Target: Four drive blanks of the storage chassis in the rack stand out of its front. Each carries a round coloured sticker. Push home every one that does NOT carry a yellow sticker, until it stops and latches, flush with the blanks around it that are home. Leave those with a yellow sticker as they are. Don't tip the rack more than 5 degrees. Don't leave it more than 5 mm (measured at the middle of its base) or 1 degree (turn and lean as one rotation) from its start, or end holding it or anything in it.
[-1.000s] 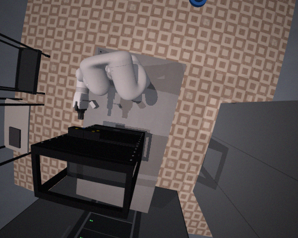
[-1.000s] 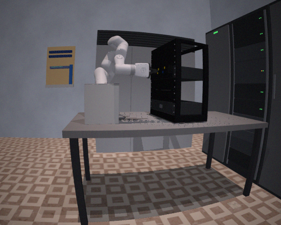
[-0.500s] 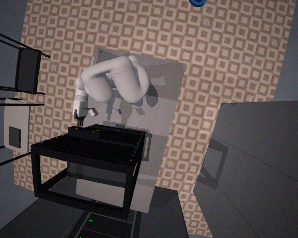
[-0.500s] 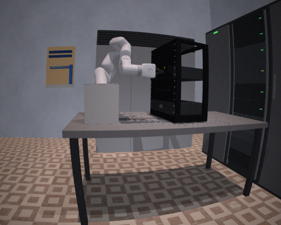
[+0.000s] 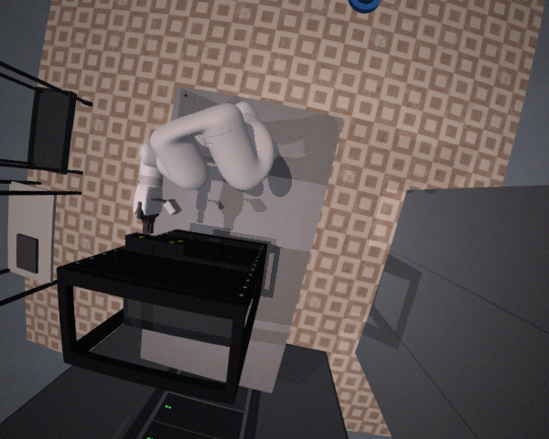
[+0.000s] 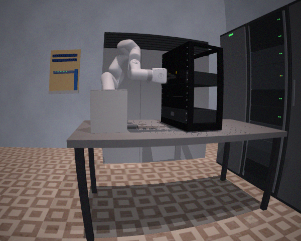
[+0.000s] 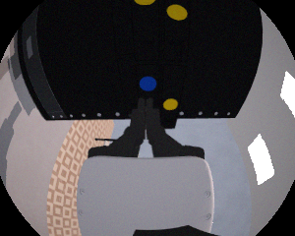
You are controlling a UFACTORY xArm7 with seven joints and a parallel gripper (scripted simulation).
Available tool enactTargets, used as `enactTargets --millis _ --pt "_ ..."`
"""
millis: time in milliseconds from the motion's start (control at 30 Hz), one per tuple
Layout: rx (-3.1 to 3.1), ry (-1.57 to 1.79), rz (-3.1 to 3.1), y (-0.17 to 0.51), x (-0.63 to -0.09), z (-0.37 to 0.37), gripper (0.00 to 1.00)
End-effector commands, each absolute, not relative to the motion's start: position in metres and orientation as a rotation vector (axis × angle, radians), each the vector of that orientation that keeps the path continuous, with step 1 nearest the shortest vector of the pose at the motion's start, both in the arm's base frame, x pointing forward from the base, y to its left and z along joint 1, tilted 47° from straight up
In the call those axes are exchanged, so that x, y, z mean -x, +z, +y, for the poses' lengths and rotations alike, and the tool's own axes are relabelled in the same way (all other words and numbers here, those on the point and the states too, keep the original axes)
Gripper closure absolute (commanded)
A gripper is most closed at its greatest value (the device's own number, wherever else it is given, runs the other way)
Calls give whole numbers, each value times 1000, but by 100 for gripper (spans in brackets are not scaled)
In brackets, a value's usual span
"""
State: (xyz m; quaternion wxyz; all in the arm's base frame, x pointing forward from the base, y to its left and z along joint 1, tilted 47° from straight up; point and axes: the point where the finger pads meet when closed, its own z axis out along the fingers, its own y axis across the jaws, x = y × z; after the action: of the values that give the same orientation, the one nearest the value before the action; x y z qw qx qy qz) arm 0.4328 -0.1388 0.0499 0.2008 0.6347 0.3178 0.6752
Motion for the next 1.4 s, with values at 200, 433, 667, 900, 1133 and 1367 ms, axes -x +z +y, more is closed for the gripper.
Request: enactTargets --millis 200,433,667,900,1133,1367 --pt "-1770 1885 887 51 -433 -140 100" --pt "-1770 1885 887 51 -442 -139 100" --pt "-1770 1885 887 51 -443 -139 100" --pt "-1770 1885 887 51 -444 -139 100" --pt "-1770 1885 887 51 -453 -137 100" --pt "-1770 1885 887 51 -453 -137 100"
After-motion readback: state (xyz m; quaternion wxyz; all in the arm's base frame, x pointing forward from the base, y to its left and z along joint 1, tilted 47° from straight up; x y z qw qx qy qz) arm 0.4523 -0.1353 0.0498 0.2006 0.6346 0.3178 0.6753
